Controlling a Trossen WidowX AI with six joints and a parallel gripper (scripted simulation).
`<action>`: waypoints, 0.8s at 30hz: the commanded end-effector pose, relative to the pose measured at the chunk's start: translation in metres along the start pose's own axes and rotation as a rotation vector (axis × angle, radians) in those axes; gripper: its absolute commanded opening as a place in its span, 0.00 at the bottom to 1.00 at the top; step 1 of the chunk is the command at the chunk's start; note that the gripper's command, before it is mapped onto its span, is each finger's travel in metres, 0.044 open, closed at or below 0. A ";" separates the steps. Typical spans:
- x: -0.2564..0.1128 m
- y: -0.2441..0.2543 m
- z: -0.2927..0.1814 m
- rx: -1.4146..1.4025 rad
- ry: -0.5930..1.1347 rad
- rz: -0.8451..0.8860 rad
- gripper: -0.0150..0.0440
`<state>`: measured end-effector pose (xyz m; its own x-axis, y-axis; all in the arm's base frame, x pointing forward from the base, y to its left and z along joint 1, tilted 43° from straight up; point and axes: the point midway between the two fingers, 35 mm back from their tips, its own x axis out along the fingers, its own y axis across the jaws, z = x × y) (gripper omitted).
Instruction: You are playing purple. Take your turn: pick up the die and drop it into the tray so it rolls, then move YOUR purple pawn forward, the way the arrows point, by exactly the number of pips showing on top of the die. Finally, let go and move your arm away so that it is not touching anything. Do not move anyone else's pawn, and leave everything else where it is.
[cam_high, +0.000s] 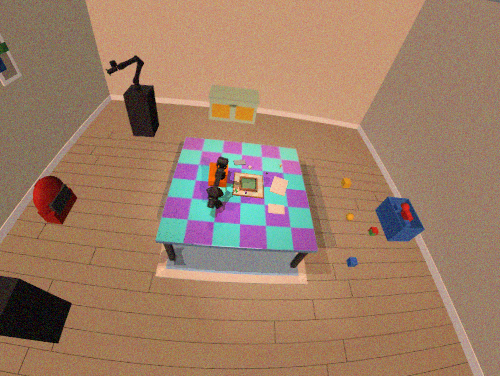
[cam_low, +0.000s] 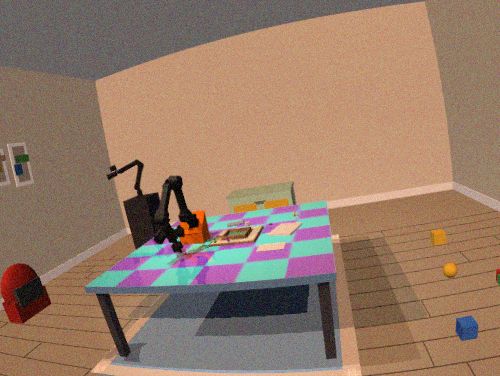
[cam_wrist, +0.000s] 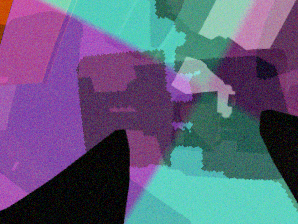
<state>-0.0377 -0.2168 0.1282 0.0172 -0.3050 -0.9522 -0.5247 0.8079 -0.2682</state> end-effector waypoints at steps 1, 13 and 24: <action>0.003 -0.043 0.024 0.000 -0.026 -0.047 0.72; 0.017 -0.118 0.140 -0.045 -0.132 -0.049 0.72; 0.037 -0.123 0.285 -0.164 -0.141 0.025 0.72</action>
<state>0.2297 -0.2106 0.0993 0.1186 -0.2150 -0.9694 -0.6248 0.7426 -0.2412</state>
